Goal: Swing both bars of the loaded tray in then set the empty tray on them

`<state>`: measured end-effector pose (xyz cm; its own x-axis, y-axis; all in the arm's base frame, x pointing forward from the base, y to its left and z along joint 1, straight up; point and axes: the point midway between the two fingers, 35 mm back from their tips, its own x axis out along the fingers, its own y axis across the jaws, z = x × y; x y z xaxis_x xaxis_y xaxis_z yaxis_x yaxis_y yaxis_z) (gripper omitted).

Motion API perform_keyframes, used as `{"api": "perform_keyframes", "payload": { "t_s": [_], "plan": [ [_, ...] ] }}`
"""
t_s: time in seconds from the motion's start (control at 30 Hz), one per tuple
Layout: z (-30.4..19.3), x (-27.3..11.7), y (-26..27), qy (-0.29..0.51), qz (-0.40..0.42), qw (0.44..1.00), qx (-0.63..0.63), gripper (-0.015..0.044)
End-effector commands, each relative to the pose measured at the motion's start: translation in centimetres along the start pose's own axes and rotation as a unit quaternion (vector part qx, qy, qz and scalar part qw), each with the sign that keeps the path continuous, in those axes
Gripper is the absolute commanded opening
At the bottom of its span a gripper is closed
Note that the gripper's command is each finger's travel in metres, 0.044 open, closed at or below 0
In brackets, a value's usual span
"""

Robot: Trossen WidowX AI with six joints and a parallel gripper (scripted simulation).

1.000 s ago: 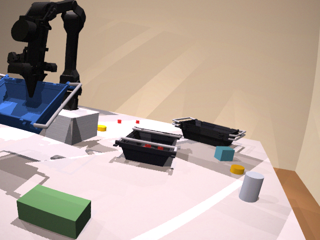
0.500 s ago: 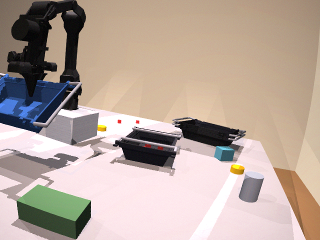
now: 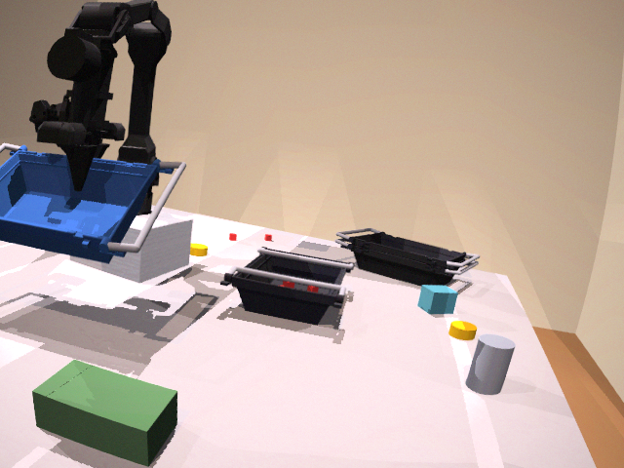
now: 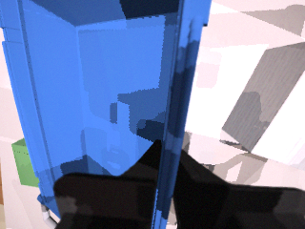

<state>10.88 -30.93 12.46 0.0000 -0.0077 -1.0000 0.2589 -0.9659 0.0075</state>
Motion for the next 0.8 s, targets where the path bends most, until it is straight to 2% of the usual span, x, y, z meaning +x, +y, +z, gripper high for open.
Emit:
{"api": "perform_keyframes", "payload": {
  "t_s": [0.0,0.77],
  "plan": [
    [-1.7,-0.6,0.2,0.002,0.013,0.999,-0.032,0.0],
    [-10.5,-0.7,-2.2,0.004,0.012,0.981,-0.194,0.0]
  ]
}}
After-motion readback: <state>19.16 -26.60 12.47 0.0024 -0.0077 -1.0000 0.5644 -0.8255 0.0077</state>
